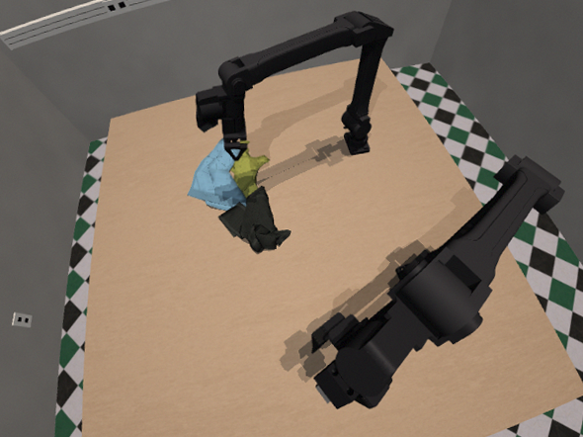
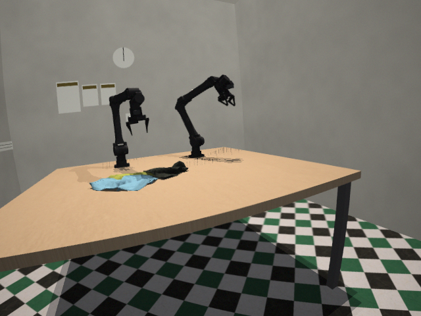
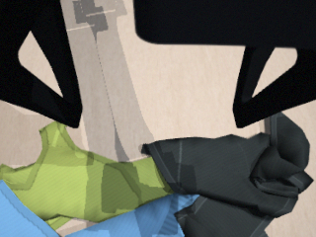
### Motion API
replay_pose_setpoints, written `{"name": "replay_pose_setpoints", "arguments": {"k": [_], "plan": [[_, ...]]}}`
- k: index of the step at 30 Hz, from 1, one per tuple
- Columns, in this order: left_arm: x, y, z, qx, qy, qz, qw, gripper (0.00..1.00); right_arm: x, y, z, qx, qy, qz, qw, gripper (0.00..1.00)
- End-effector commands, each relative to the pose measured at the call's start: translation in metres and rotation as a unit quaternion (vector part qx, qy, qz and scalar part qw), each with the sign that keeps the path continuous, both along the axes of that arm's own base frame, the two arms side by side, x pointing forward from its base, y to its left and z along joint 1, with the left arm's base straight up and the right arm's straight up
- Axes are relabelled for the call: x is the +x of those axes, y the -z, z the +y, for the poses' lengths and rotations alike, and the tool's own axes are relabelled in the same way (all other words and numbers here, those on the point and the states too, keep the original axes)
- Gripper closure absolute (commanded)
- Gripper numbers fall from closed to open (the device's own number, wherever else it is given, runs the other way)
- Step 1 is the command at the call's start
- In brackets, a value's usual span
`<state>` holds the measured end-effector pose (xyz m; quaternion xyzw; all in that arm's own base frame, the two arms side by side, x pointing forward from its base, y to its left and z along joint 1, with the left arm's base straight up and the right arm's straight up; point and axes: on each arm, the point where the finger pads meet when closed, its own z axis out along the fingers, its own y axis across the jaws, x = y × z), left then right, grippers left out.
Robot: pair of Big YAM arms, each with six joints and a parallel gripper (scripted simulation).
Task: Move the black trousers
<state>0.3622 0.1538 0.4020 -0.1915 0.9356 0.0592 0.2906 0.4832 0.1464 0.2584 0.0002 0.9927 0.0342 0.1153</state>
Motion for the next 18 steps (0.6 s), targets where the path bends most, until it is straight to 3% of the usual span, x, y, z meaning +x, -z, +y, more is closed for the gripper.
{"name": "replay_pose_setpoints", "arguments": {"k": [1,7,18], "plan": [[0.007,-0.004,-0.002,0.004,0.012,-0.009,1.000,0.08,0.004,-0.008,-0.020,0.000,-0.008,-0.019,1.000,0.08],[0.007,-0.004,-0.002,0.004,0.012,-0.009,1.000,0.08,0.002,-0.048,-0.077,-0.004,0.024,-0.065,0.998,0.08],[0.007,-0.004,-0.002,0.004,0.012,-0.009,1.000,0.08,-0.022,-0.078,-0.156,-0.015,0.071,-0.102,0.992,0.08]]}}
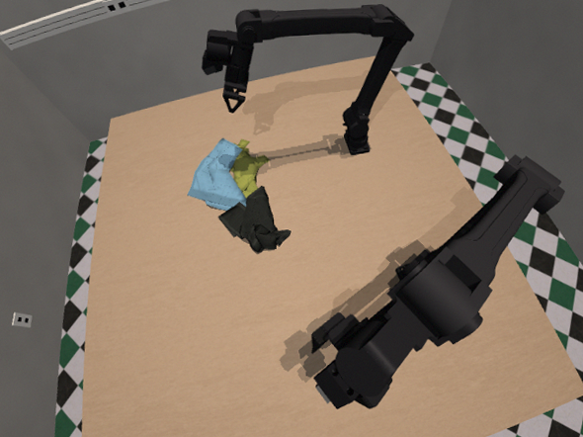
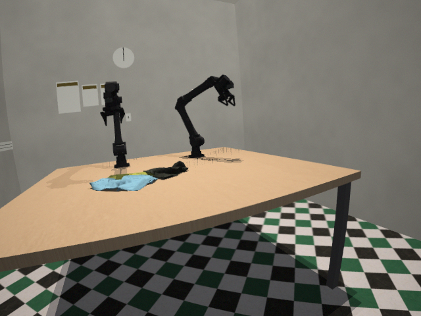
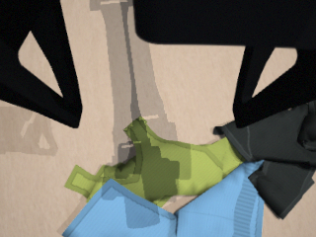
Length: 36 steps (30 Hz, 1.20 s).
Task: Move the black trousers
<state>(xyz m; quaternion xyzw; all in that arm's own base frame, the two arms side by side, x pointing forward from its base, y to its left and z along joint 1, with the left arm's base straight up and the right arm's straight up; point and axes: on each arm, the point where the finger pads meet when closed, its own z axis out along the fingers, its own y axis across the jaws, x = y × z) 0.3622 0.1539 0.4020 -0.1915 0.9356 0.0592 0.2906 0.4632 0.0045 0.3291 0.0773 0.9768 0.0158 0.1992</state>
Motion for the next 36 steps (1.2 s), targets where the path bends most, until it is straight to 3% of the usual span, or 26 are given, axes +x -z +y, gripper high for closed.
{"name": "replay_pose_setpoints", "arguments": {"k": [1,12,20,23,26,29,36], "plan": [[0.007,-0.004,-0.002,0.004,0.012,-0.009,1.000,0.08,-0.008,-0.013,-0.023,-0.011,-0.004,-0.021,1.000,0.08],[0.007,-0.004,-0.002,0.004,0.012,-0.009,1.000,0.08,-0.060,-0.062,-0.112,-0.047,0.061,-0.086,0.993,0.08],[0.007,-0.004,-0.002,0.004,0.012,-0.009,1.000,0.08,-0.087,-0.074,-0.141,-0.061,0.090,-0.101,0.989,0.08],[0.007,-0.004,-0.002,0.004,0.012,-0.009,1.000,0.08,-0.092,-0.089,-0.148,-0.067,0.099,-0.118,0.986,0.08],[0.007,-0.004,-0.002,0.004,0.012,-0.009,1.000,0.08,-0.095,-0.067,-0.140,-0.055,0.093,-0.087,0.990,0.08],[0.007,-0.004,-0.002,0.004,0.012,-0.009,1.000,0.08,-0.097,-0.106,-0.139,-0.060,0.104,-0.126,0.985,0.08],[0.007,-0.004,-0.002,0.004,0.012,-0.009,1.000,0.08,-0.088,-0.103,-0.136,-0.057,0.100,-0.122,0.986,0.08]]}}
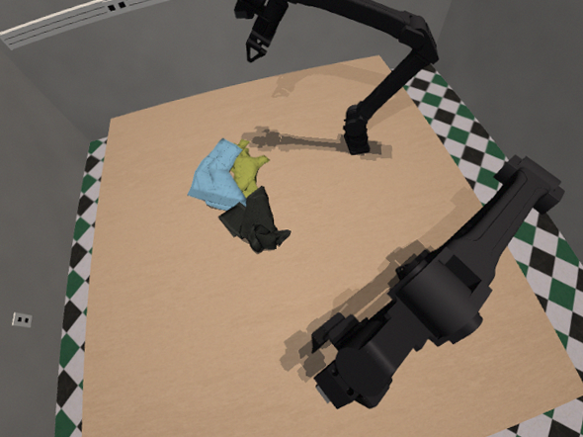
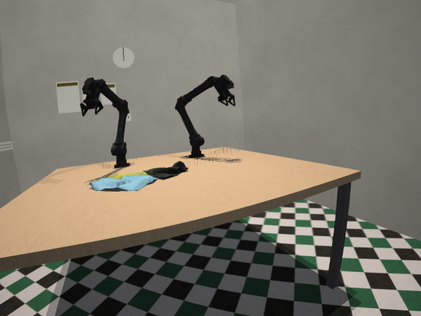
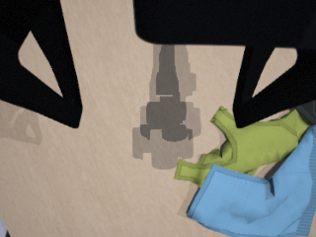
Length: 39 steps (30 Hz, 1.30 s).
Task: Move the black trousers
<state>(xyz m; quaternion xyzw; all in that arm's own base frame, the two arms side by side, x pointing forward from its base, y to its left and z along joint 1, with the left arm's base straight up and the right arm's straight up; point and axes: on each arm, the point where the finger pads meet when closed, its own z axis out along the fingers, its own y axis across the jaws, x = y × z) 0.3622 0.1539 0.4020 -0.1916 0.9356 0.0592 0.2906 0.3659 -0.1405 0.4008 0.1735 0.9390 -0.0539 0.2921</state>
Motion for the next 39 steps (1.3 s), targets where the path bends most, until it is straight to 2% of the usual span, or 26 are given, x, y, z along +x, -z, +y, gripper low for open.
{"name": "replay_pose_setpoints", "arguments": {"k": [1,3,4,6,10,12,13,15,27,29,32,39], "plan": [[0.007,-0.004,-0.002,0.004,0.012,-0.009,1.000,0.08,0.011,-0.036,0.009,-0.007,-0.013,-0.034,0.999,0.08],[0.007,-0.004,-0.002,0.004,0.012,-0.009,1.000,0.08,0.011,-0.036,0.009,-0.007,-0.013,-0.034,0.999,0.08],[0.016,0.008,-0.007,0.003,0.026,0.001,1.000,0.40,0.011,-0.036,0.008,-0.007,-0.012,-0.034,0.999,0.08],[0.021,0.008,-0.010,0.008,0.040,0.004,0.999,0.40,0.010,-0.036,0.006,-0.007,-0.008,-0.034,0.999,0.08],[0.045,-0.019,-0.024,0.031,0.087,-0.012,0.996,0.40,0.010,-0.036,0.006,-0.007,-0.008,-0.034,0.999,0.08],[0.045,-0.019,-0.024,0.031,0.087,-0.012,0.996,0.40,0.010,-0.036,0.006,-0.007,-0.008,-0.034,0.999,0.08],[0.045,-0.002,-0.031,0.026,0.103,0.012,0.994,0.40,0.010,-0.036,0.006,-0.007,-0.008,-0.034,0.999,0.08],[0.061,-0.007,-0.041,0.038,0.132,0.006,0.990,0.40,0.010,-0.036,0.006,-0.007,-0.008,-0.034,0.999,0.08],[0.127,0.047,-0.136,0.071,0.320,0.065,0.942,0.40,0.010,-0.036,0.006,-0.007,-0.008,-0.034,0.999,0.08],[0.127,0.047,-0.136,0.071,0.320,0.065,0.942,0.40,0.010,-0.036,0.006,-0.007,-0.008,-0.034,0.999,0.08],[0.129,0.065,-0.159,0.075,0.358,0.097,0.926,0.40,0.010,-0.036,0.006,-0.007,-0.008,-0.034,0.999,0.08],[0.152,0.104,-0.226,0.092,0.458,0.118,0.876,0.40,0.010,-0.036,0.006,-0.007,-0.008,-0.034,0.999,0.08]]}}
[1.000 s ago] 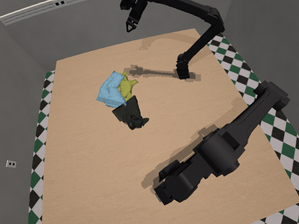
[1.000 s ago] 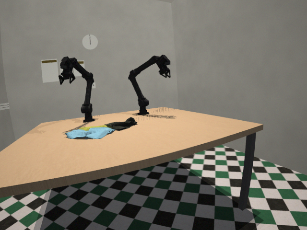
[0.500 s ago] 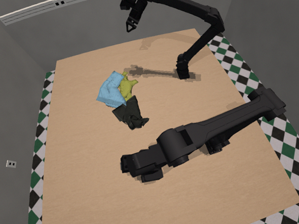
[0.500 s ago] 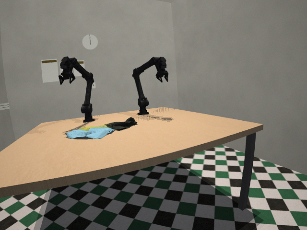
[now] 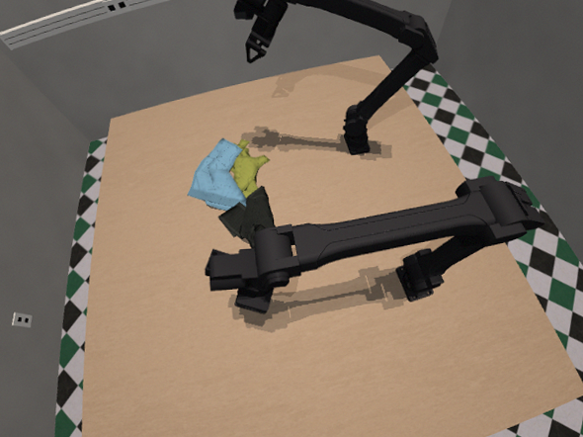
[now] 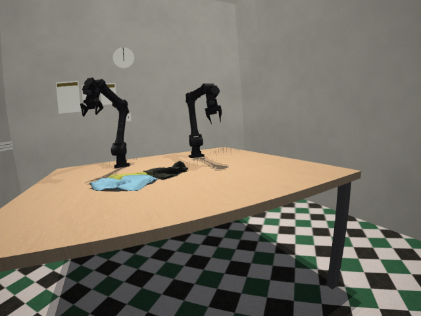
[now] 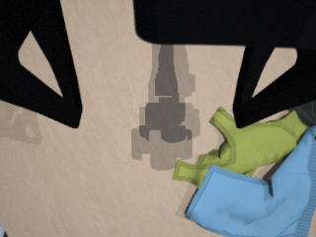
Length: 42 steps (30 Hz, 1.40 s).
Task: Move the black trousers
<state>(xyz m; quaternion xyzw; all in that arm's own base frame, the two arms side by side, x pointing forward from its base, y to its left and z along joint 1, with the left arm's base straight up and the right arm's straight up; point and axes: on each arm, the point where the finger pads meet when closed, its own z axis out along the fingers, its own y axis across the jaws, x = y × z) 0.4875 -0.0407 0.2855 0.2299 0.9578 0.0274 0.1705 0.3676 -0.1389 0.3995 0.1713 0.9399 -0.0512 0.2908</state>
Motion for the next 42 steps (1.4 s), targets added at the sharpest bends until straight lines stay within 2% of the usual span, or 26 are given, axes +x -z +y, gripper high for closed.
{"name": "replay_pose_setpoints", "arguments": {"k": [1,5,7,10,22,24,25,30,37,42], "plan": [[0.028,-0.007,-0.041,0.010,0.082,-0.017,0.996,0.40,0.008,-0.037,0.004,-0.009,-0.005,-0.035,0.999,0.08],[0.035,0.014,-0.079,0.020,0.142,-0.005,0.990,0.40,0.008,-0.037,0.004,-0.009,-0.005,-0.035,0.999,0.08],[0.035,0.014,-0.079,0.020,0.142,-0.005,0.990,0.40,0.008,-0.037,0.004,-0.009,-0.005,-0.035,0.999,0.08],[0.029,0.031,-0.102,0.033,0.180,0.023,0.983,0.40,0.008,-0.037,0.004,-0.009,-0.005,-0.035,0.999,0.08],[0.017,0.101,-0.218,0.058,0.353,0.054,0.932,0.40,0.008,-0.037,0.004,-0.009,-0.005,-0.035,0.999,0.08],[0.017,0.101,-0.218,0.058,0.353,0.054,0.932,0.40,0.008,-0.037,0.004,-0.009,-0.005,-0.035,0.999,0.08],[0.009,0.108,-0.222,0.063,0.366,0.072,0.926,0.40,0.008,-0.037,0.004,-0.009,-0.005,-0.035,0.999,0.08],[-0.010,0.137,-0.264,0.076,0.430,0.091,0.895,0.40,0.008,-0.037,0.004,-0.009,-0.005,-0.035,0.999,0.08],[-0.038,0.178,-0.322,0.092,0.518,0.103,0.844,0.40,0.008,-0.037,0.004,-0.009,-0.005,-0.035,0.999,0.08],[-0.042,0.176,-0.326,0.097,0.530,0.103,0.836,0.40,0.008,-0.037,0.004,-0.009,-0.005,-0.035,0.999,0.08]]}}
